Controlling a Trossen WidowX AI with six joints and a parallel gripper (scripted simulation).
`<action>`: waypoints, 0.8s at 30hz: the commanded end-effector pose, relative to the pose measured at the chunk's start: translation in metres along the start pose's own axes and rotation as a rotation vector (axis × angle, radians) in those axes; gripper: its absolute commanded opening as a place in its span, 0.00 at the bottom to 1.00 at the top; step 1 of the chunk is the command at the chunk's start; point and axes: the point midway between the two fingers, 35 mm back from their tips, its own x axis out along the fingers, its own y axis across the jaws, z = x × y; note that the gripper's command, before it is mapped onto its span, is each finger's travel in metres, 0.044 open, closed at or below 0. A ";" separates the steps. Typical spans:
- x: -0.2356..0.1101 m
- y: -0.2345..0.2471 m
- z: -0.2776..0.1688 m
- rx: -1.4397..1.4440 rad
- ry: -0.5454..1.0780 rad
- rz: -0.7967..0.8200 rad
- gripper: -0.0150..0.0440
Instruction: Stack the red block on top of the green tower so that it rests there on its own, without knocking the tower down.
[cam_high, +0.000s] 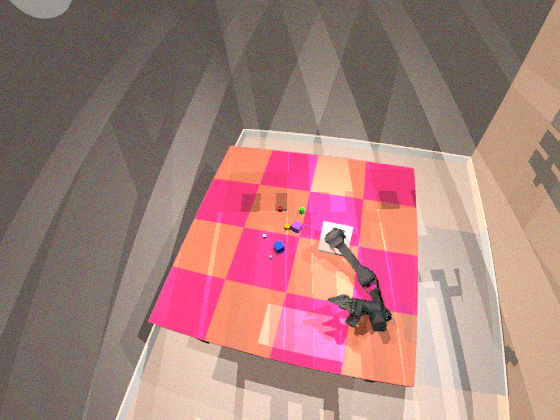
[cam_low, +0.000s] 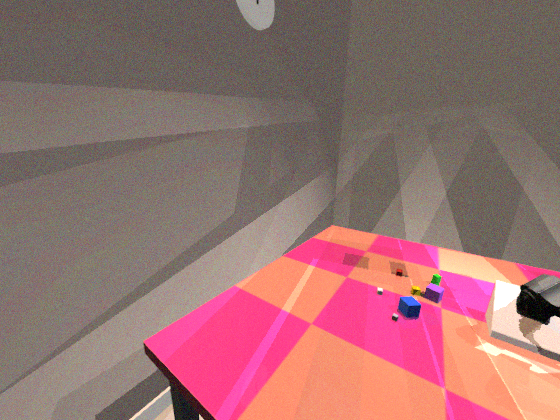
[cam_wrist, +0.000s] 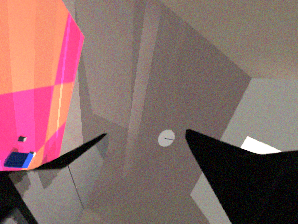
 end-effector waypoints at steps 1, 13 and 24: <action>0.001 0.000 -0.001 0.005 0.003 0.002 0.98; 0.080 -0.033 -0.051 0.201 0.162 0.169 1.00; 0.159 -0.043 -0.109 0.319 0.280 0.344 1.00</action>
